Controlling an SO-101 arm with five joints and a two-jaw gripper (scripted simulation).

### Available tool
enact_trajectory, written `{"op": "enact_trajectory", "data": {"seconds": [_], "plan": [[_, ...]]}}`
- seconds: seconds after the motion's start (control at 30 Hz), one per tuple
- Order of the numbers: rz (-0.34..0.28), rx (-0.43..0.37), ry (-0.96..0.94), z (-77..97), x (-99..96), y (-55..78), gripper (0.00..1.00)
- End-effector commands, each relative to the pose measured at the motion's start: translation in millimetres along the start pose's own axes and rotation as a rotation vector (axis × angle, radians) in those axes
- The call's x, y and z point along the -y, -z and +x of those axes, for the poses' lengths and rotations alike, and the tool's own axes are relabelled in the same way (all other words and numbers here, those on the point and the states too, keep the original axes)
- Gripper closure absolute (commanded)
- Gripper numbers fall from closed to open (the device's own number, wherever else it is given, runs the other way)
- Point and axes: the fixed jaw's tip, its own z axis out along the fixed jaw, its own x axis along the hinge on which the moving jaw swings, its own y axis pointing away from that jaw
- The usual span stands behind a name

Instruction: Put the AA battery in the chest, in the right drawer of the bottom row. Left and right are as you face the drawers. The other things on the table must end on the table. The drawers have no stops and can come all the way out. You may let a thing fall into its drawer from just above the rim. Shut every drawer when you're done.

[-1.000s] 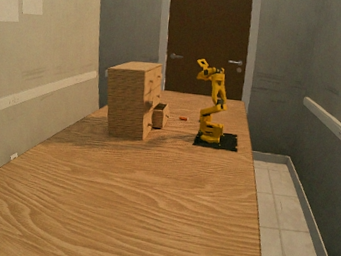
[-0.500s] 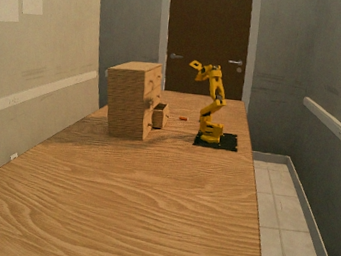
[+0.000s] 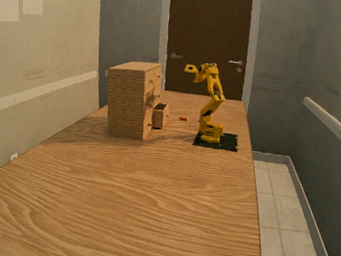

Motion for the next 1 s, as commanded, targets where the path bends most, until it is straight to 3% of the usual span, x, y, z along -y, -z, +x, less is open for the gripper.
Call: {"op": "enact_trajectory", "data": {"seconds": [0.0,0.97], "plan": [[-0.019,-0.018,0.108,0.8,2.5,-5.3,0.79],[-0.259,-0.050,0.896,9.6,1.0,-53.4,0.79]]}}
